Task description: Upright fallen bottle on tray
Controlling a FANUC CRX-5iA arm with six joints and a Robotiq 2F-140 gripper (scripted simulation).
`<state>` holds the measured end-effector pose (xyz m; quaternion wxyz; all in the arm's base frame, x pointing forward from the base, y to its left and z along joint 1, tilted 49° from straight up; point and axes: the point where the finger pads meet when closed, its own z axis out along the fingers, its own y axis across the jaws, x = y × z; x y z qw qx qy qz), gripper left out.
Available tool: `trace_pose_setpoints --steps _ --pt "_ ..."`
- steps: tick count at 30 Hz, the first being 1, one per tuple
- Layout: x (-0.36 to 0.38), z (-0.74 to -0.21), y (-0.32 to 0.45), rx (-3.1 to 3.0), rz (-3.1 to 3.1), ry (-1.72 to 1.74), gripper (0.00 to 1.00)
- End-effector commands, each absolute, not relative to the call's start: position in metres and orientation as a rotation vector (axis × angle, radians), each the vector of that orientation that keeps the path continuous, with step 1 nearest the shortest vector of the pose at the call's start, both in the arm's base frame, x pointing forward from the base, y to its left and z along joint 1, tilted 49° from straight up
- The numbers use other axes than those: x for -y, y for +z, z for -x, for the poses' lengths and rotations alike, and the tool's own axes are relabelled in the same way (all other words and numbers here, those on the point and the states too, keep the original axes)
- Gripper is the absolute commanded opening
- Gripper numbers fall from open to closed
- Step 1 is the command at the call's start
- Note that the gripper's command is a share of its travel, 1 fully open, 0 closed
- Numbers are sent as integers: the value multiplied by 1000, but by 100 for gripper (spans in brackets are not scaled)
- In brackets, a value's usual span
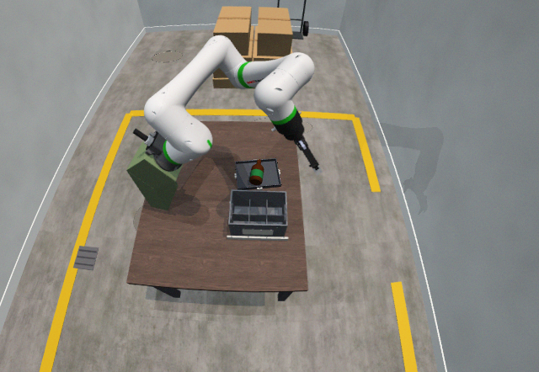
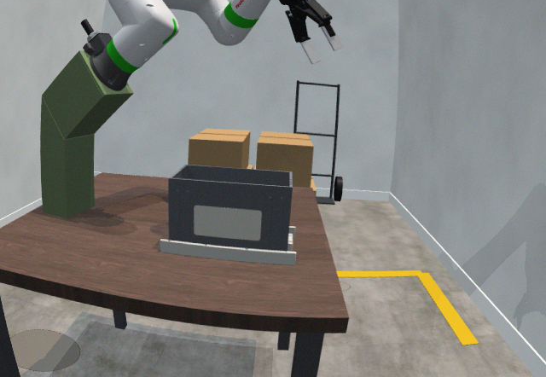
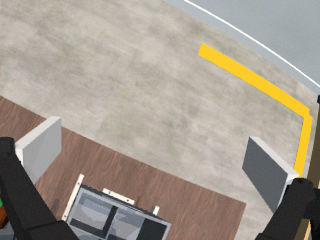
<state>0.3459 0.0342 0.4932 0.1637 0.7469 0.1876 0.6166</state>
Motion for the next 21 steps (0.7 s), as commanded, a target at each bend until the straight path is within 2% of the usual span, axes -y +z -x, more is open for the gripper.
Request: trace_pose_setpoints --steps 1,6,9,11,21 --pt "-89 -364 476 -695 -2083 1667 100" --pt "-139 -377 444 -868 -2027 1564 100" --pt "-142 -377 442 -879 -2024 1557 100" --pt "-178 -386 409 -1012 -1979 1465 100" --pt "-242 -400 318 -1292 -1876 1222 100"
